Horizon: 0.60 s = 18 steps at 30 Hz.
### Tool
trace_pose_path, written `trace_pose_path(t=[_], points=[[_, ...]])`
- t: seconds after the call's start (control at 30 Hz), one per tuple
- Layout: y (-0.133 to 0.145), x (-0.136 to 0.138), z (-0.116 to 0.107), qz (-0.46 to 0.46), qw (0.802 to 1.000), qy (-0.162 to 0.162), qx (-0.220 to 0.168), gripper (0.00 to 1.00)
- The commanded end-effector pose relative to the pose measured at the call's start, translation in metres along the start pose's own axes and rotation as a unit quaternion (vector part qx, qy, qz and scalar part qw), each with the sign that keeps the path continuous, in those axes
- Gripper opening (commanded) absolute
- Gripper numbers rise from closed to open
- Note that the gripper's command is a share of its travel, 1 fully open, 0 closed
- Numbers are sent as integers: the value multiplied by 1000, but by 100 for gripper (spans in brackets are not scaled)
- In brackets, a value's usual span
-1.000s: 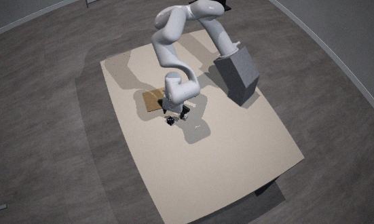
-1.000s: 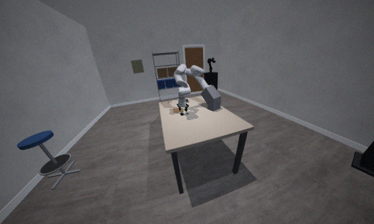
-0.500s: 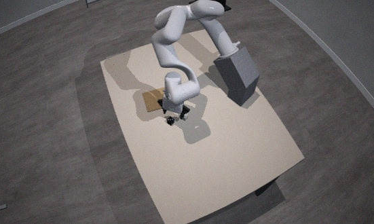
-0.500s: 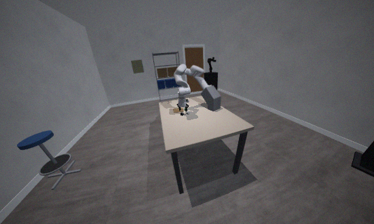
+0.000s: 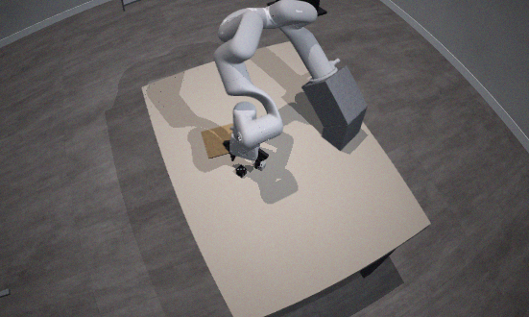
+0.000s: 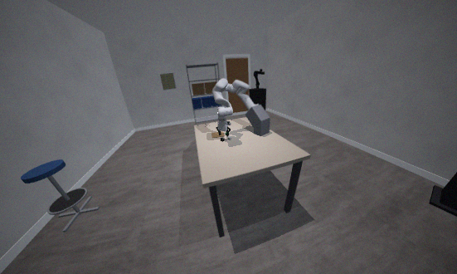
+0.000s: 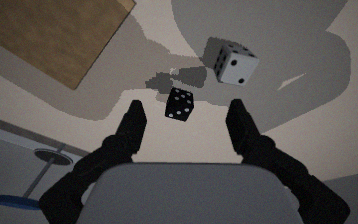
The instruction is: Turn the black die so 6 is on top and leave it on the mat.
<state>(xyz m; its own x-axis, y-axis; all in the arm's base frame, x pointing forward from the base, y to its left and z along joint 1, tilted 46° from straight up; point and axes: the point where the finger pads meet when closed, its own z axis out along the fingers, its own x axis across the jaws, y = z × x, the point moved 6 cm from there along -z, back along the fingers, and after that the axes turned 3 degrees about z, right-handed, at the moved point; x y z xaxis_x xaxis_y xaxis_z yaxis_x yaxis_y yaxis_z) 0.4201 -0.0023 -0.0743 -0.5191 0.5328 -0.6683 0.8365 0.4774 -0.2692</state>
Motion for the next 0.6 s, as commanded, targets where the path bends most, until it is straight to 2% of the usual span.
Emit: trace_pose_path(t=[0.0, 0.27, 0.57], points=[[1, 0, -1, 0, 1000, 0, -1, 100], [-5, 5, -1, 0, 1000, 0, -1, 100], [-39, 39, -1, 0, 1000, 0, -1, 100]])
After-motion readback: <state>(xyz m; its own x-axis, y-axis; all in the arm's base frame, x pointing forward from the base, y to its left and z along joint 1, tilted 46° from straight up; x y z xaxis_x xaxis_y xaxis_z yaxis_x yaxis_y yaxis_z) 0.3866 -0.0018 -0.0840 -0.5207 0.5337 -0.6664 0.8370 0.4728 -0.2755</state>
